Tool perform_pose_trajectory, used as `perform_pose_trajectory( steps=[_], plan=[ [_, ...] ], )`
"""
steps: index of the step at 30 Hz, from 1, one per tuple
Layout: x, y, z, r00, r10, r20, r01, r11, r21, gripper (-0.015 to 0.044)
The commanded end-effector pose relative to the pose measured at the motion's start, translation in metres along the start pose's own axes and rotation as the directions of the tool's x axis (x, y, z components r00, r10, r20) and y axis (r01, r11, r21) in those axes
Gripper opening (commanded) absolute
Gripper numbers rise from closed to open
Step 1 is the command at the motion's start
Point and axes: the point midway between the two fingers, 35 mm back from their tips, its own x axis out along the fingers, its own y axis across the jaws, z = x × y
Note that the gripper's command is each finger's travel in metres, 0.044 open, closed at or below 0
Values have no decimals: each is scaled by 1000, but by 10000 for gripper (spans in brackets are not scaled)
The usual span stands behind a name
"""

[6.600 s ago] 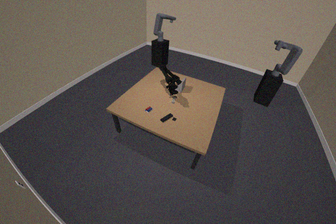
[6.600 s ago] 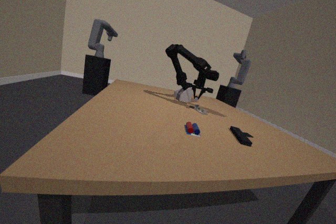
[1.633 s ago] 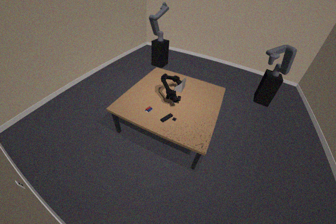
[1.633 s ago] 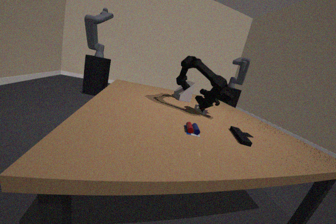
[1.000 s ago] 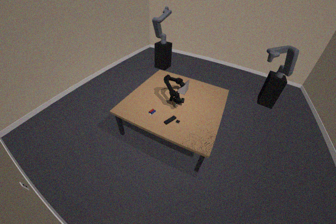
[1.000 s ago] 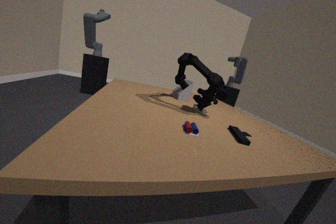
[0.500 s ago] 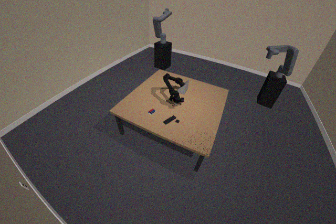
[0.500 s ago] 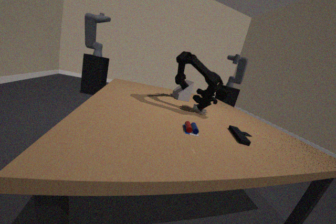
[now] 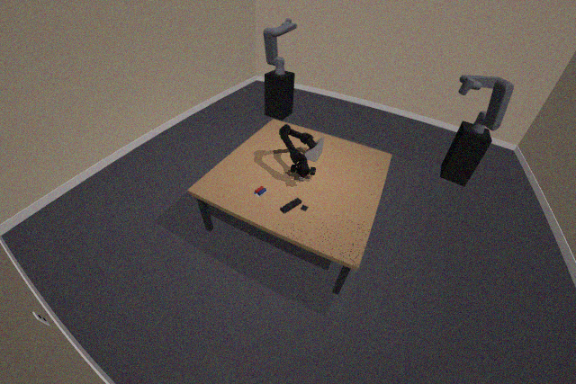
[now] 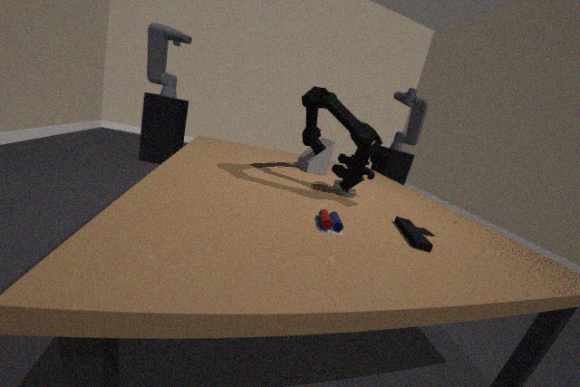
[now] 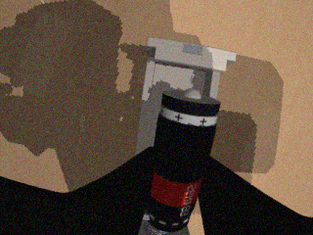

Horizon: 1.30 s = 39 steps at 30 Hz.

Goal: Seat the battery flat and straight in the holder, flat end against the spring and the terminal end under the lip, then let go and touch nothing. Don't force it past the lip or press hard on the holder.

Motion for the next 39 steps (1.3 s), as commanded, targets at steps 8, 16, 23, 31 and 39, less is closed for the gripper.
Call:
perform_pose_trajectory(
  steps=[8,16,23,31,39],
  plan=[
    [1,-1,-4,998,-7,-68,8,1000,5,86],
    [1,0,-2,995,-8,-101,8,1000,3,86],
    [2,1,-1,992,-9,-129,9,1000,1,86],
    [2,2,1,987,-11,-161,11,1000,0,86],
    [3,3,2,981,-14,-193,14,1000,-2,86]
  ],
)
